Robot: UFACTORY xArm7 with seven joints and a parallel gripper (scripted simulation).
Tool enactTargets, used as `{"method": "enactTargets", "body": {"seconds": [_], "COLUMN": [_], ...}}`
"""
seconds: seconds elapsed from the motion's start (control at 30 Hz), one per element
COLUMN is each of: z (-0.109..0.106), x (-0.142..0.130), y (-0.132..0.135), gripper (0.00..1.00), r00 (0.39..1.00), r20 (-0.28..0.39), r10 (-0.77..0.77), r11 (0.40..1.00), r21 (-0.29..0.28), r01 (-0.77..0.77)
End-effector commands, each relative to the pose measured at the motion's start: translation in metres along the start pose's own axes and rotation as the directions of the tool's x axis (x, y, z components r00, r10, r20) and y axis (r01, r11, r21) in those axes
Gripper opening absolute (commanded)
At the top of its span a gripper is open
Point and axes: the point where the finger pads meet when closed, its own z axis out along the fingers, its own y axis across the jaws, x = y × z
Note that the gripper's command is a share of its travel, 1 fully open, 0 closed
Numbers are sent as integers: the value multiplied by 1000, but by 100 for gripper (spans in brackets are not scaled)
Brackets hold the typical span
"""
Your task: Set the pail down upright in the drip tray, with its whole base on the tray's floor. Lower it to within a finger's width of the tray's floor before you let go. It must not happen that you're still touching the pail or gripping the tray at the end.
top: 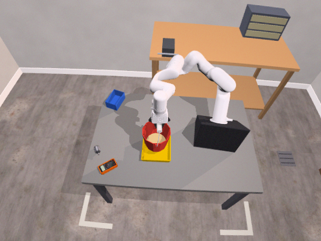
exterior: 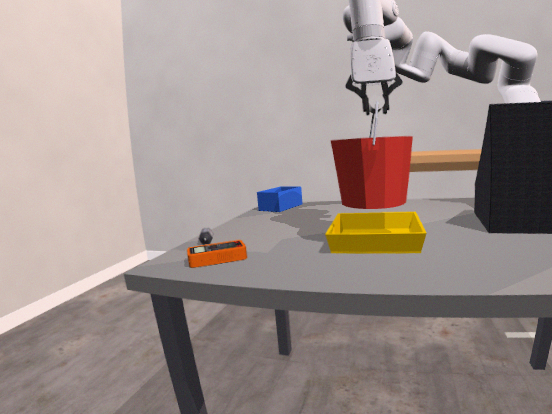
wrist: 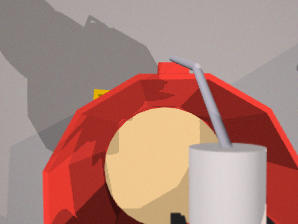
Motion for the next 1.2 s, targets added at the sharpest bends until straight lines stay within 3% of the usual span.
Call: {"method": "enactTargets", "body": {"seconds": [0.0, 1.17], "z": [-3, -3], "x": [-5, -15], "y": [0, 2], "gripper": [0, 0], "r00": [1000, 1000], "r20": [3, 3], "r10": [0, 0], "r11": [1000, 1000], "r21": [4, 4], "r01": [0, 0]}}
